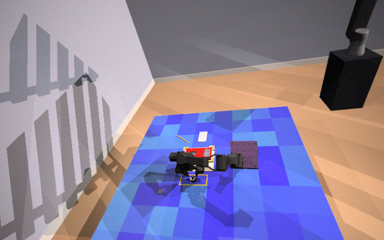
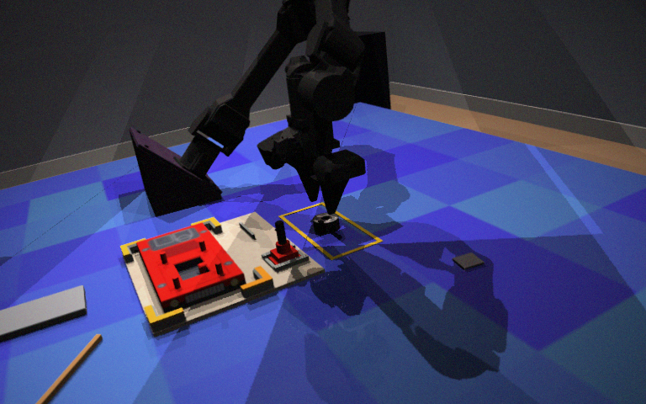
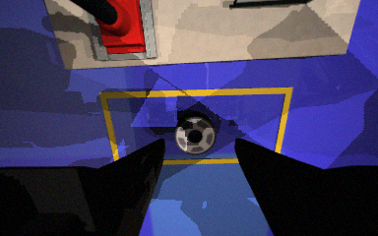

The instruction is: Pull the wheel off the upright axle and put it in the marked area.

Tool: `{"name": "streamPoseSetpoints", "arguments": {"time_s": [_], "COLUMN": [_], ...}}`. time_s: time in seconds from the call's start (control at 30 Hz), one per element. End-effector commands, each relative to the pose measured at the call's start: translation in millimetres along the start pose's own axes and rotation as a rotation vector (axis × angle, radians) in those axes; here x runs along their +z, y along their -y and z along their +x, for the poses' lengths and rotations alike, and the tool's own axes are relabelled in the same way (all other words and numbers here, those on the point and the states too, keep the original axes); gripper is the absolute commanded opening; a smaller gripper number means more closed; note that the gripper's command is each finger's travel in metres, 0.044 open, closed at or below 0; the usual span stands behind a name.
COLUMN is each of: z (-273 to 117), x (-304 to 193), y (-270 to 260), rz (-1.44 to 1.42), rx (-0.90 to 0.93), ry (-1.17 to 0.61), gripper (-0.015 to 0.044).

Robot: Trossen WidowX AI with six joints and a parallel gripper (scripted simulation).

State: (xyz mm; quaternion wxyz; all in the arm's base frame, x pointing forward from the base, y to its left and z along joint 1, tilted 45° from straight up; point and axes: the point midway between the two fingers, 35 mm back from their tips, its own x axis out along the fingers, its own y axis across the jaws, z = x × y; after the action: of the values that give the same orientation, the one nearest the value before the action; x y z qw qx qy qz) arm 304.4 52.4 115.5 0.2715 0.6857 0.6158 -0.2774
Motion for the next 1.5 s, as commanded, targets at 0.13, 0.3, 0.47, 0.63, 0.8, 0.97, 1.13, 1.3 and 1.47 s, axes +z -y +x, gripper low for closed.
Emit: {"name": "streamPoseSetpoints", "arguments": {"time_s": [0.13,0.3,0.47,0.63,0.8,0.97,1.13,1.3,1.47], "z": [-34.9,-45.6,-73.7,-77.9,-77.9,-77.9,-77.9,-77.9,-77.9], "x": [-0.4,16.6,36.6,38.6,38.6,38.6,38.6,38.6,38.6], "y": [-1.6,19.4,70.2,80.4,80.4,80.4,80.4,80.4,80.4], "rz": [-0.006,-0.009,-0.011,-0.002,-0.002,-0.002,-0.002,-0.002,-0.002], "rx": [0.016,0.023,0.017,0.011,0.011,0.011,0.011,0.011,0.011], "ry": [-0.002,0.008,0.006,0.001,0.001,0.001,0.001,0.001,0.001], "gripper": [0.03,0.0431,0.044,0.044,0.044,0.044,0.044,0.044,0.044]}}
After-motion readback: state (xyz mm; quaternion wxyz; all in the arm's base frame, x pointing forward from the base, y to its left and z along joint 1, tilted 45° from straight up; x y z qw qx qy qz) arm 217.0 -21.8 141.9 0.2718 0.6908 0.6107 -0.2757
